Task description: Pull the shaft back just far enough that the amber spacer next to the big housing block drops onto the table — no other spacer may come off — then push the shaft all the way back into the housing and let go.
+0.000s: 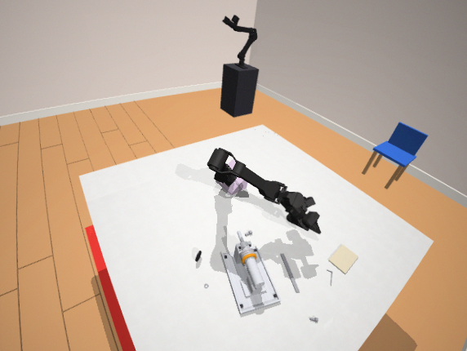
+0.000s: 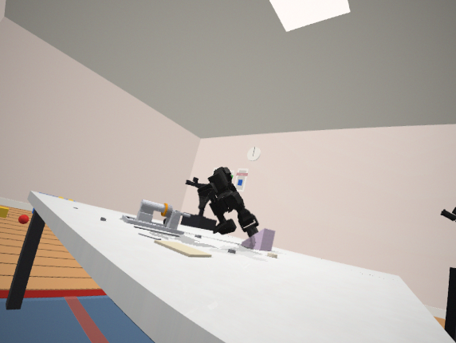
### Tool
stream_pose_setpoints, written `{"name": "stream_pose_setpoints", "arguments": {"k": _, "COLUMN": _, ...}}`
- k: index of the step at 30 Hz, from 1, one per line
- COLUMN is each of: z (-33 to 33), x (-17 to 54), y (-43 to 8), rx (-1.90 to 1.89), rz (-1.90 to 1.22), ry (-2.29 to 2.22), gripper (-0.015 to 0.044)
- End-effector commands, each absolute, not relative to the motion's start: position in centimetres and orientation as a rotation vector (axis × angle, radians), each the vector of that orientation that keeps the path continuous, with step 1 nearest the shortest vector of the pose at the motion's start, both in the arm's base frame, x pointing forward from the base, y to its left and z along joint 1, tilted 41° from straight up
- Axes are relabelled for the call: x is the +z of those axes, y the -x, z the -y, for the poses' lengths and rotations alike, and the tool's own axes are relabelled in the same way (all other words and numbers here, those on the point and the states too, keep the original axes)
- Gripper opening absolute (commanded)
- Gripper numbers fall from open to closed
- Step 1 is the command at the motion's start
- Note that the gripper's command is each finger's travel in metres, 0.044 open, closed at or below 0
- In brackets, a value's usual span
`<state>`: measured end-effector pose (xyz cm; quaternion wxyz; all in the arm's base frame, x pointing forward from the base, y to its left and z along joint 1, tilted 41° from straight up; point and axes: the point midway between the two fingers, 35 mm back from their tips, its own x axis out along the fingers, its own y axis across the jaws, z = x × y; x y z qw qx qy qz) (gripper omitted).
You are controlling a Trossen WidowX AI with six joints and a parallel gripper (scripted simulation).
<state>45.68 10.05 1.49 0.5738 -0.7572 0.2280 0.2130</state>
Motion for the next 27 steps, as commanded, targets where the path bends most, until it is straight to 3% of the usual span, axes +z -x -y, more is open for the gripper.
{"name": "stream_pose_setpoints", "arguments": {"k": 1, "z": -6.0, "x": 7.2, "y": -43.6, "rx": 0.078, "rz": -0.630, "ry": 0.961, "gripper": 0.0440}}
{"name": "stream_pose_setpoints", "arguments": {"k": 27, "z": 0.5, "x": 13.7, "y": -38.6, "rx": -0.506, "rz": -0.409, "ry": -0.371, "gripper": 0.0440}}
